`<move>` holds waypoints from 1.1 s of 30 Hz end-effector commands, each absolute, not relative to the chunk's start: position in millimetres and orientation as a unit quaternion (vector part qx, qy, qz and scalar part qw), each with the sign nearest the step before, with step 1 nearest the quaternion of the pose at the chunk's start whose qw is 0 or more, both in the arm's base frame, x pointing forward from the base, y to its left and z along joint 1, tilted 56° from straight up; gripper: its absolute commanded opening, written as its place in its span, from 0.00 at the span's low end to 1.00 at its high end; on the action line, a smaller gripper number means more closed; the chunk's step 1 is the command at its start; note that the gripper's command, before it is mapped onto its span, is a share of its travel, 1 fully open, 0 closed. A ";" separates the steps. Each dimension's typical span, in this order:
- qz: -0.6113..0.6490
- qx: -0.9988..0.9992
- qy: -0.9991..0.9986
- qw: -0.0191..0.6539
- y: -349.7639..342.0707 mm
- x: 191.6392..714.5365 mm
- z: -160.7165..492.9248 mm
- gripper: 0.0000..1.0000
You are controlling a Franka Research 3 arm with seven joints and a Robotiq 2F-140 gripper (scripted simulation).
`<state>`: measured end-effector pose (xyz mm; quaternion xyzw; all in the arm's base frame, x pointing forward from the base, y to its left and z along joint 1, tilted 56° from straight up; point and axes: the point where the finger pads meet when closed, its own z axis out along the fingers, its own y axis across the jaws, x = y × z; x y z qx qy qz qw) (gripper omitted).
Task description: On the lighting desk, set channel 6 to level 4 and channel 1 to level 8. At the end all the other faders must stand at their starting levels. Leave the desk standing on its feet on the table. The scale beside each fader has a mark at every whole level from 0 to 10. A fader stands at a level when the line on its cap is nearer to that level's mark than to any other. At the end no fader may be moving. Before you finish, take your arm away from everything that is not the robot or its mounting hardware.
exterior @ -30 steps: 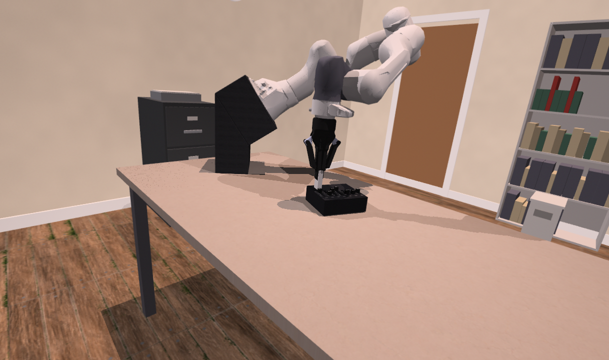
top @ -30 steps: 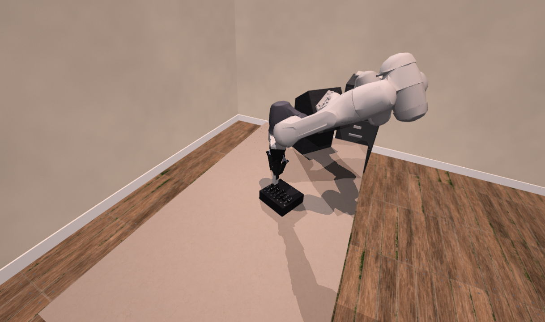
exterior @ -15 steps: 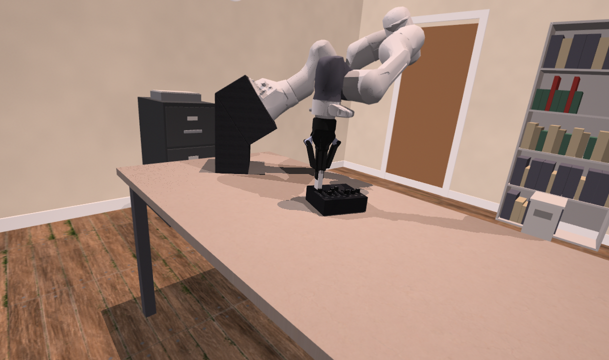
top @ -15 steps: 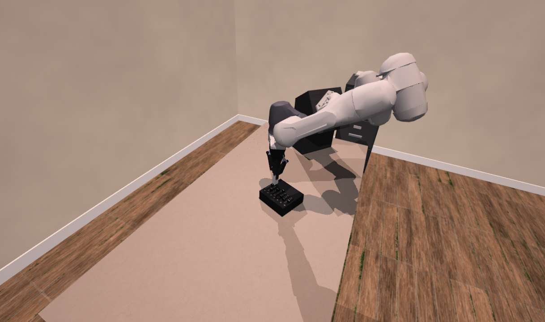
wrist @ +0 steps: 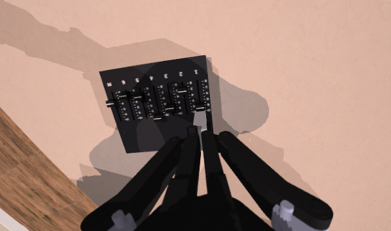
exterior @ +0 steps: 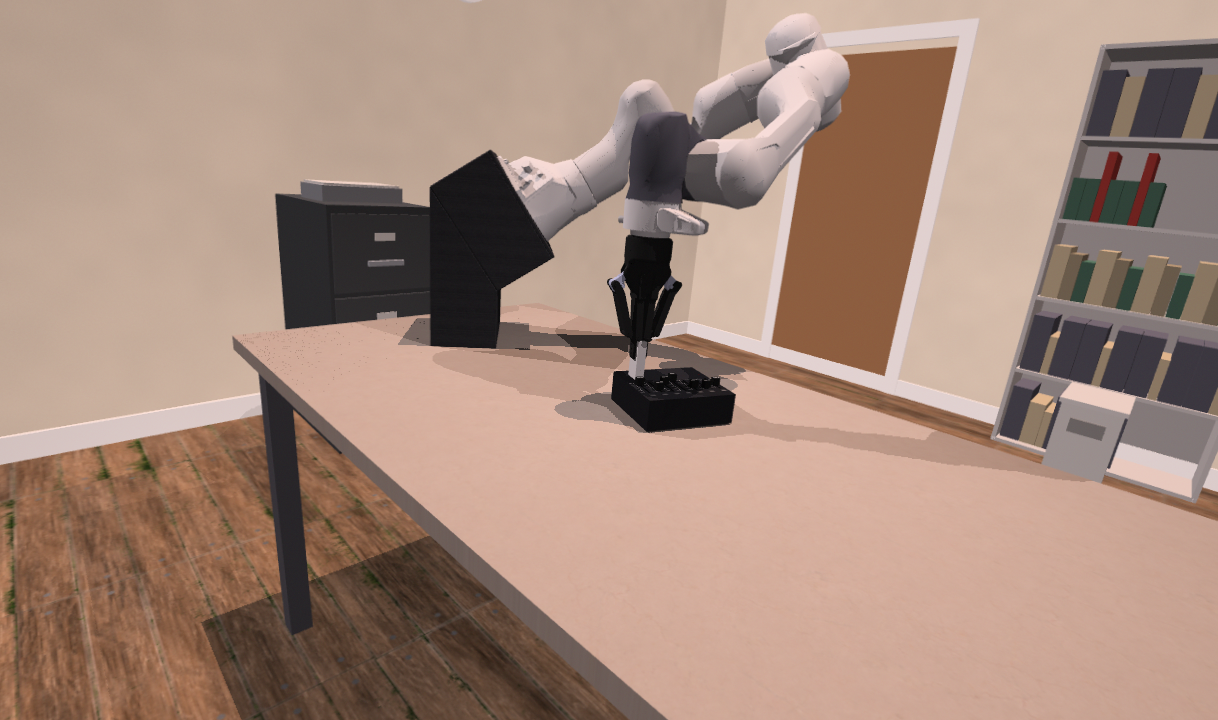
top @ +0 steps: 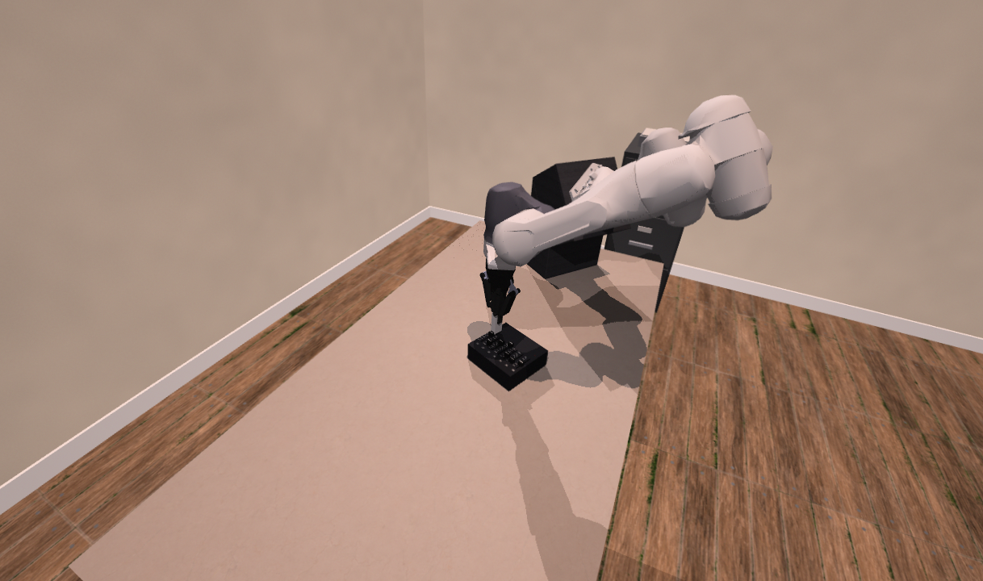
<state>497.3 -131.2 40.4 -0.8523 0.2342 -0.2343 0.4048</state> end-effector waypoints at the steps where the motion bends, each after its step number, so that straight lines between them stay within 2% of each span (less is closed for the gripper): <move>1: -0.233 -0.852 0.235 0.406 -130.9 498.1 40.8 0.00; 33: -0.233 -0.852 0.235 0.406 -142.6 478.6 54.1 0.00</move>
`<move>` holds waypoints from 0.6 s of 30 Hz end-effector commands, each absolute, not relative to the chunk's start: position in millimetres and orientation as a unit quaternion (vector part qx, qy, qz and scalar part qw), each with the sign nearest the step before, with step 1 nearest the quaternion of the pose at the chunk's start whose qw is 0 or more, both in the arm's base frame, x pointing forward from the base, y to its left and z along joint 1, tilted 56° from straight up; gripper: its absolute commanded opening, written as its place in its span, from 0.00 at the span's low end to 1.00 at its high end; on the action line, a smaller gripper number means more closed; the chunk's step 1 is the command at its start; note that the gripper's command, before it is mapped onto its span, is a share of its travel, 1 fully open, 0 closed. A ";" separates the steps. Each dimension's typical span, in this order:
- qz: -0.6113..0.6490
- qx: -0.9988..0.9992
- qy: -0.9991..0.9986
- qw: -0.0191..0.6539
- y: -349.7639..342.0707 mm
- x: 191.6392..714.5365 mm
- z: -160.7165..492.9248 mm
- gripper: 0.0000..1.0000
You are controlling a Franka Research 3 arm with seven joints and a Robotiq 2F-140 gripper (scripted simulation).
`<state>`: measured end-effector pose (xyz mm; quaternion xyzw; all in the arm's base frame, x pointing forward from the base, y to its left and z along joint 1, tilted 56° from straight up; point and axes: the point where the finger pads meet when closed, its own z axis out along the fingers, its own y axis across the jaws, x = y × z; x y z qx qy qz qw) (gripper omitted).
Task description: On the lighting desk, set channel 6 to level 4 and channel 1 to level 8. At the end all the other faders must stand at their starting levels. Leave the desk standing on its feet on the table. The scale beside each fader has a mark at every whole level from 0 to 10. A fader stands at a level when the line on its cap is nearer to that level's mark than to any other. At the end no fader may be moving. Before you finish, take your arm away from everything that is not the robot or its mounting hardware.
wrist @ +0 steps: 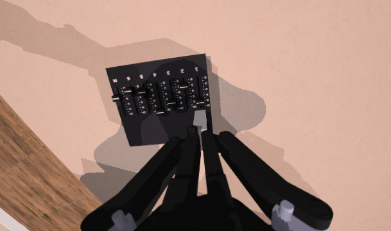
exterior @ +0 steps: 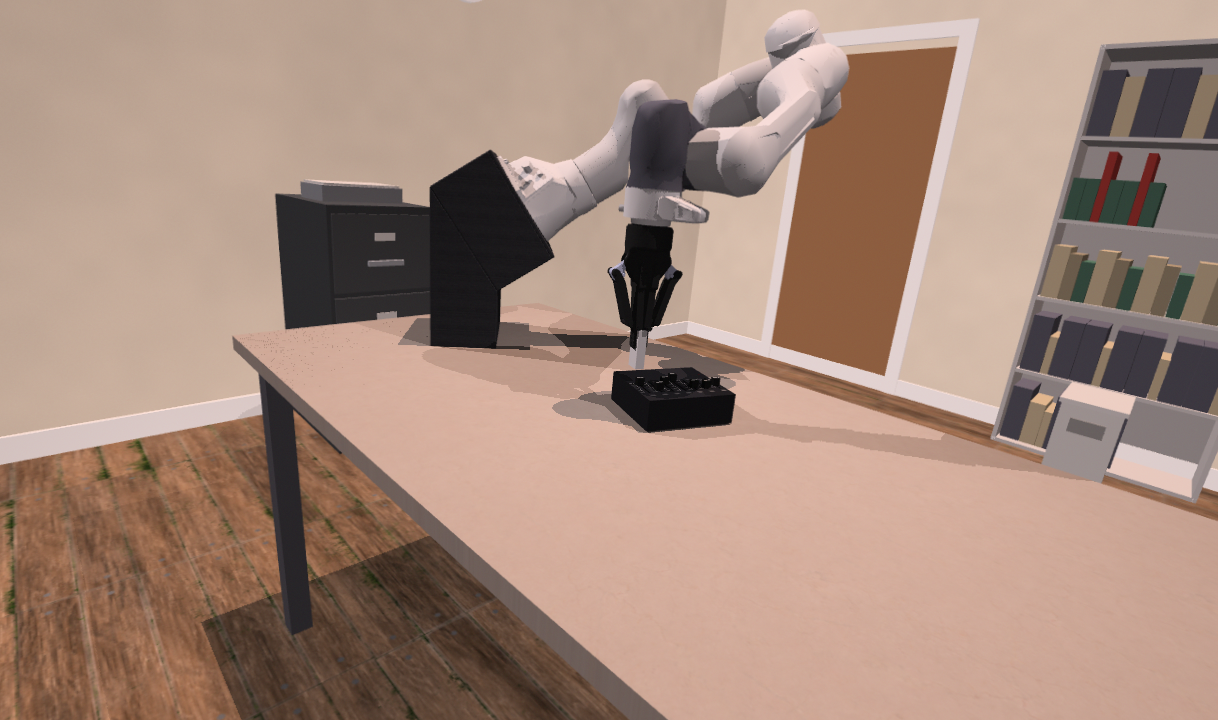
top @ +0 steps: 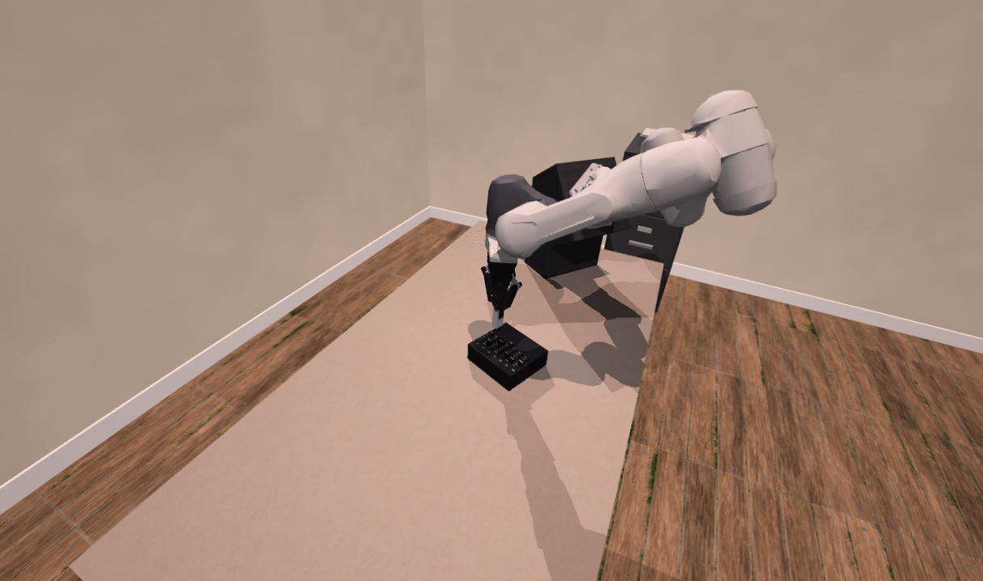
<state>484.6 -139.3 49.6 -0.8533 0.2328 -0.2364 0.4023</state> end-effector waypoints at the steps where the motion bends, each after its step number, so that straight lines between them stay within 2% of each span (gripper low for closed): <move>1: -0.233 -0.852 0.235 0.406 -144.3 476.9 55.7 0.00; 18: -0.233 -0.852 0.235 0.406 -150.9 470.2 62.1 0.00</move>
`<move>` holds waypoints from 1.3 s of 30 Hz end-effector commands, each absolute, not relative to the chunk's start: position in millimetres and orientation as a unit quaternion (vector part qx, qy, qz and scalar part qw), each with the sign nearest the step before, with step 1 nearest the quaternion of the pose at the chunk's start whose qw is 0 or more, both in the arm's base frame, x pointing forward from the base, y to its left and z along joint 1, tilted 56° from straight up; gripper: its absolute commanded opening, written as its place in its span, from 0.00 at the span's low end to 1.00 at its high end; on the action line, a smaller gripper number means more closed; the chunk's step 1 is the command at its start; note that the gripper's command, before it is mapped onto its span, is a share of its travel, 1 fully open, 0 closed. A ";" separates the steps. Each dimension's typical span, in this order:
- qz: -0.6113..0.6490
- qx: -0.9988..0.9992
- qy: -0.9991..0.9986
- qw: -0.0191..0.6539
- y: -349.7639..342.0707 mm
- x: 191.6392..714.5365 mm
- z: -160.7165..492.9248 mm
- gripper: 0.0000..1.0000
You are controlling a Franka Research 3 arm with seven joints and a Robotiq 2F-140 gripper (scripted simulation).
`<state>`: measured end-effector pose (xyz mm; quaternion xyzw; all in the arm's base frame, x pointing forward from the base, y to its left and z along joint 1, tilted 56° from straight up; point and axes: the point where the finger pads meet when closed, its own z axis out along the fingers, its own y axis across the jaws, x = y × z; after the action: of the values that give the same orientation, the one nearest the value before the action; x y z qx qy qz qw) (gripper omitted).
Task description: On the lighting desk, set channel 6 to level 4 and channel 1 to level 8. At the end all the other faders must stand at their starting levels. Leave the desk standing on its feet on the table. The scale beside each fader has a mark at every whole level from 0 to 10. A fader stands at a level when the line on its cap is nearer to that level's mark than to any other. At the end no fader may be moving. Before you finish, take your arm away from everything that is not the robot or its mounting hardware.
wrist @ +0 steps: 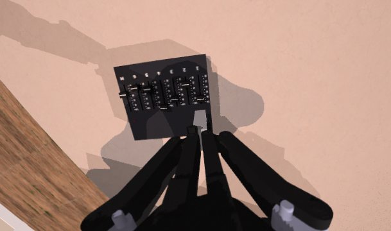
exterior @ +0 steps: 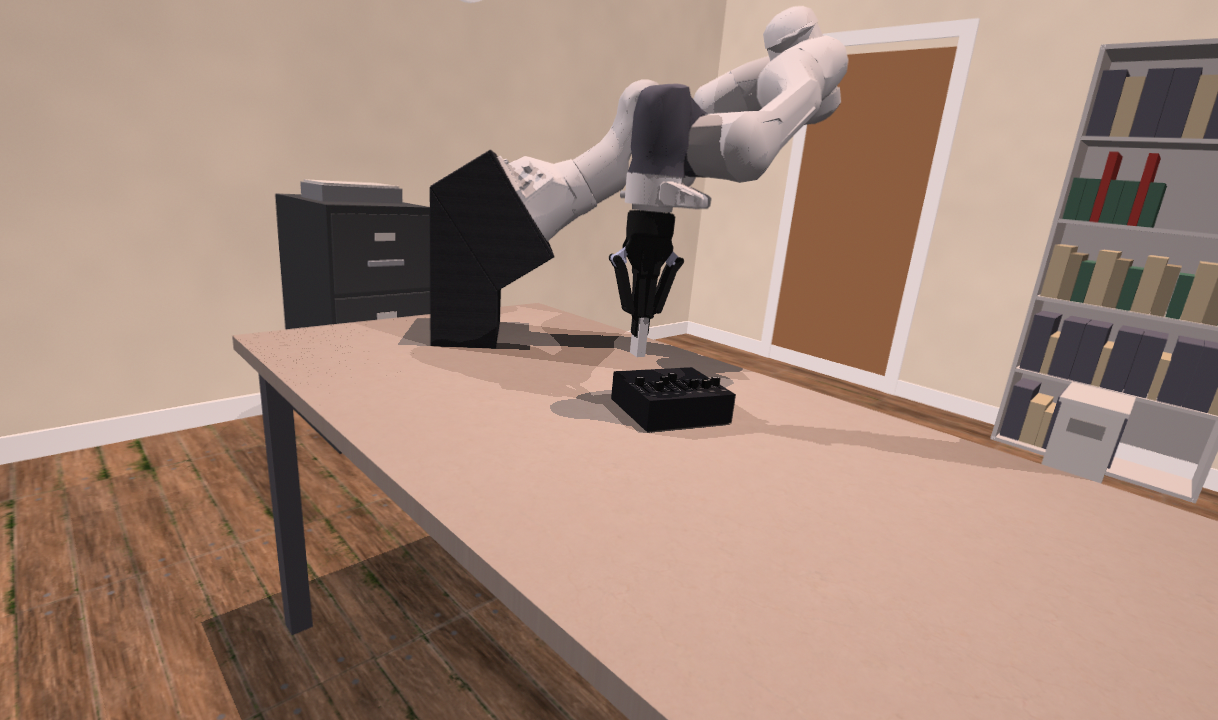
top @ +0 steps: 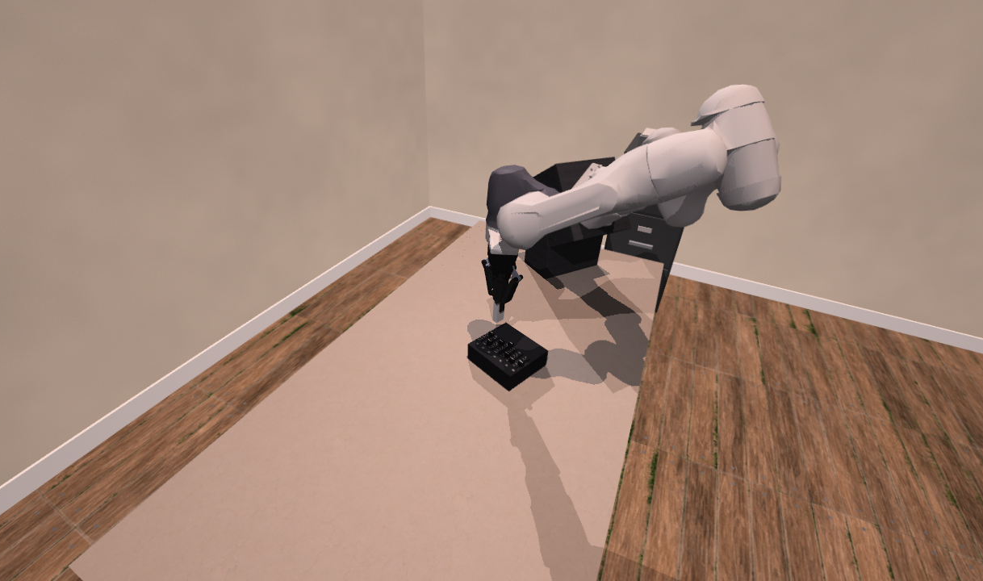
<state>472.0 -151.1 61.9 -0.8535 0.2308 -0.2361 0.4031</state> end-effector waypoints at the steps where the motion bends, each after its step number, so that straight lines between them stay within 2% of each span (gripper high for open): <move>1: -0.233 -0.852 0.235 0.406 -150.9 470.2 62.1 0.00; 10: -0.226 -0.848 0.249 0.409 -150.8 471.2 63.1 0.00; 22: -0.145 -0.782 0.410 0.447 -149.3 488.4 80.4 0.00; 39: -0.090 -0.677 0.550 0.480 -140.7 537.6 137.6 0.00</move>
<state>532.9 -139.8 134.3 -0.7275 0.4704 -0.1488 0.4769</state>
